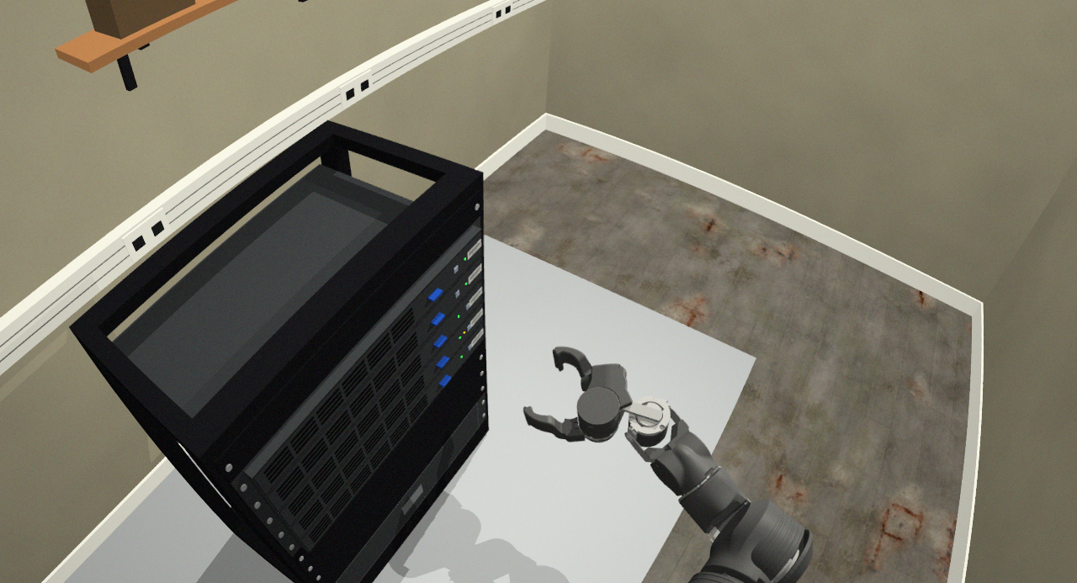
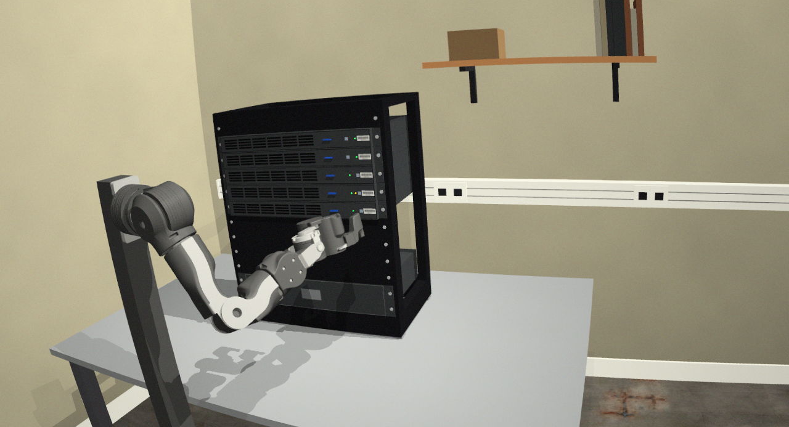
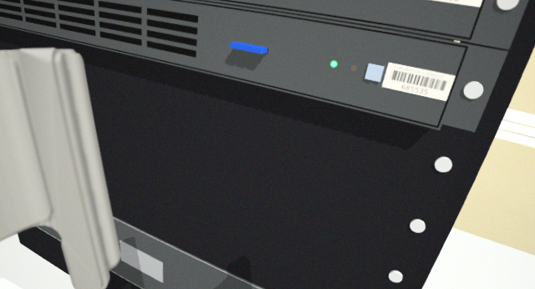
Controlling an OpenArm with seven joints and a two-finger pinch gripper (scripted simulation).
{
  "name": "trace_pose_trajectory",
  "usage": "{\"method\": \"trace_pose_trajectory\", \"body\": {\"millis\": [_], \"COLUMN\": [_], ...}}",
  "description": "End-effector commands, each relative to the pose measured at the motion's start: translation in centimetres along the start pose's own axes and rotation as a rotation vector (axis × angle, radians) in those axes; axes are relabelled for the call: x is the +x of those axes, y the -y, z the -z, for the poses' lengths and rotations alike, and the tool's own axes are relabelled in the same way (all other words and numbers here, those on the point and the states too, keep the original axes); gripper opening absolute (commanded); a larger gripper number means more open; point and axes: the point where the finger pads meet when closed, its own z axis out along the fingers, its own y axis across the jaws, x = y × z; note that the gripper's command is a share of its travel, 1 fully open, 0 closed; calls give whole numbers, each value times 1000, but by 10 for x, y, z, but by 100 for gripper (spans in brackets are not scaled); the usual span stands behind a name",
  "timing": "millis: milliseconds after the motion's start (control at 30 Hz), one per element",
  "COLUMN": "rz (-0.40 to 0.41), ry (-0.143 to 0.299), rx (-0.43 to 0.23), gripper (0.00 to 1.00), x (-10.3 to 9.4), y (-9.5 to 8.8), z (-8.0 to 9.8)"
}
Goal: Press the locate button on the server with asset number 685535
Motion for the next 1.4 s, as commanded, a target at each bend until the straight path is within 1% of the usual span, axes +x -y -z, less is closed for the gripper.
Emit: {"method": "trace_pose_trajectory", "body": {"millis": [0,300,367,633,833,1367], "rz": [-30,-144,-144,-201,-217,-216], "ry": [-7,-39,-39,-56,-60,-62], "rx": [-2,-49,-49,-73,-80,-79], "gripper": [60,60,60,60,60,60], "x": [1,3,3,3,3,3], "y": [-1,-14,-14,-21,-23,-23], "z": [2,12,12,18,20,19]}}
